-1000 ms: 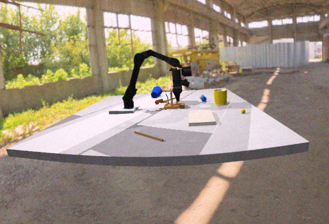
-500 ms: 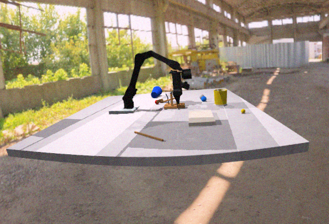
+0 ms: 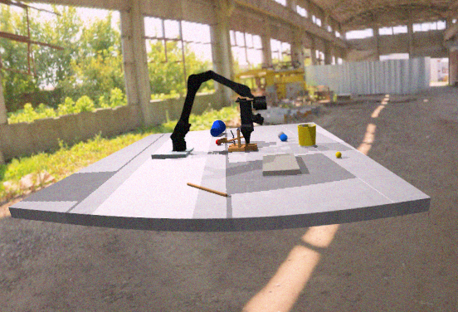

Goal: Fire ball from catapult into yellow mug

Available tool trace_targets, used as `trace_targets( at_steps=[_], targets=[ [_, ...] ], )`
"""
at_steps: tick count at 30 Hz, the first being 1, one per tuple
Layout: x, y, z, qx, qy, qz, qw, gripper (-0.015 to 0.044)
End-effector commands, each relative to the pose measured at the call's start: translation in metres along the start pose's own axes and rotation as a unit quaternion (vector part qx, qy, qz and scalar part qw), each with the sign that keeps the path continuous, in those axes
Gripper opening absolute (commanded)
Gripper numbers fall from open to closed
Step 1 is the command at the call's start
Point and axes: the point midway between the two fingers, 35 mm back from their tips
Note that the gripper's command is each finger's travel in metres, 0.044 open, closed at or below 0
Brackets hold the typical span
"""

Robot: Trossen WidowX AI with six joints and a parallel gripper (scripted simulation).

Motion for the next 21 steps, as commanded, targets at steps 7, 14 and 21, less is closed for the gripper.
trace_targets(
  at_steps=[7,14,21],
  targets=[
    [0.048,0.0,-0.001,-0.001,0.0,0.0,1.0,0.0],
    [0.039,0.0,-0.001,-0.002,0.0,0.0,1.0,0.0],
    [0.028,0.0,-0.002,-0.002,0.0,0.0,1.0,0.0]
  ],
)
Point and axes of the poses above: the point midway between the two fingers, 35 mm back from their tips, its own x axis back along the fingers, its own y axis across the jaws, z = x × y, and after that the axes turned 6 degrees about x, right-handed
